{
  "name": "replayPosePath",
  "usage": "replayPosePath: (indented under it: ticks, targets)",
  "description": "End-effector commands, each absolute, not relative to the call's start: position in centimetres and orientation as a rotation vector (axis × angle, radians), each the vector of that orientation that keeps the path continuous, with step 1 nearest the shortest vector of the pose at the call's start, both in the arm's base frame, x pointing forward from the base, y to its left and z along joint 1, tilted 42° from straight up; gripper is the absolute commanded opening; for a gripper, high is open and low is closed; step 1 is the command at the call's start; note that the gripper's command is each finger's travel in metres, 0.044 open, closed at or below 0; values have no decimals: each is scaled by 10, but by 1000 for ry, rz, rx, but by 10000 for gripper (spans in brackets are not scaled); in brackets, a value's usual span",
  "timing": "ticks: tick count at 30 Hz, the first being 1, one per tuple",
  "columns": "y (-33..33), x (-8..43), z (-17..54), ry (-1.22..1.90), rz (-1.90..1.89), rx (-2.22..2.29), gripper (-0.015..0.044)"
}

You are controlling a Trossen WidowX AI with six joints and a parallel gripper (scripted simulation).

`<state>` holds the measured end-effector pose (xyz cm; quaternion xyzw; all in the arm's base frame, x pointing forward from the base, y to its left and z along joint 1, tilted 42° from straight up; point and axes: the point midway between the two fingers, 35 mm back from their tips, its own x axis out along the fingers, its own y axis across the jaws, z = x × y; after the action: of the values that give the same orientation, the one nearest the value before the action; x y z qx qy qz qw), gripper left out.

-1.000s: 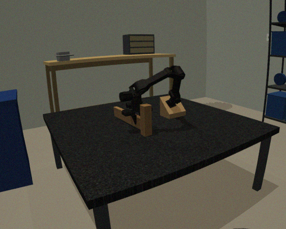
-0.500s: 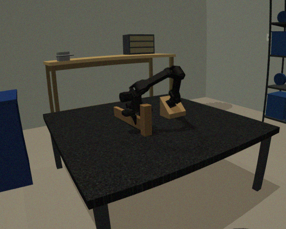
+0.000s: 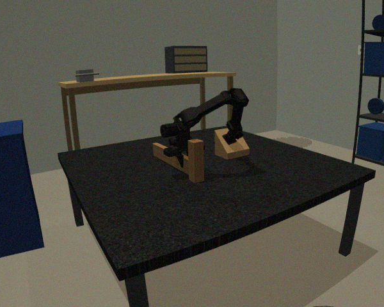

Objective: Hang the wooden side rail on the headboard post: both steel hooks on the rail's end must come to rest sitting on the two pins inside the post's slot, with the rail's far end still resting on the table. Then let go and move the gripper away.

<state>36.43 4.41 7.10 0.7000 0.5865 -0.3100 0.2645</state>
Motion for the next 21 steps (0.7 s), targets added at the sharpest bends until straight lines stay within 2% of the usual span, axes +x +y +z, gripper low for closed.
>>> replayPosePath:
  ticks: [1,21]
  targets:
    - [44,366,72,1581,-825,1899,0]
    - [46,366,70,1581,-825,1900,0]
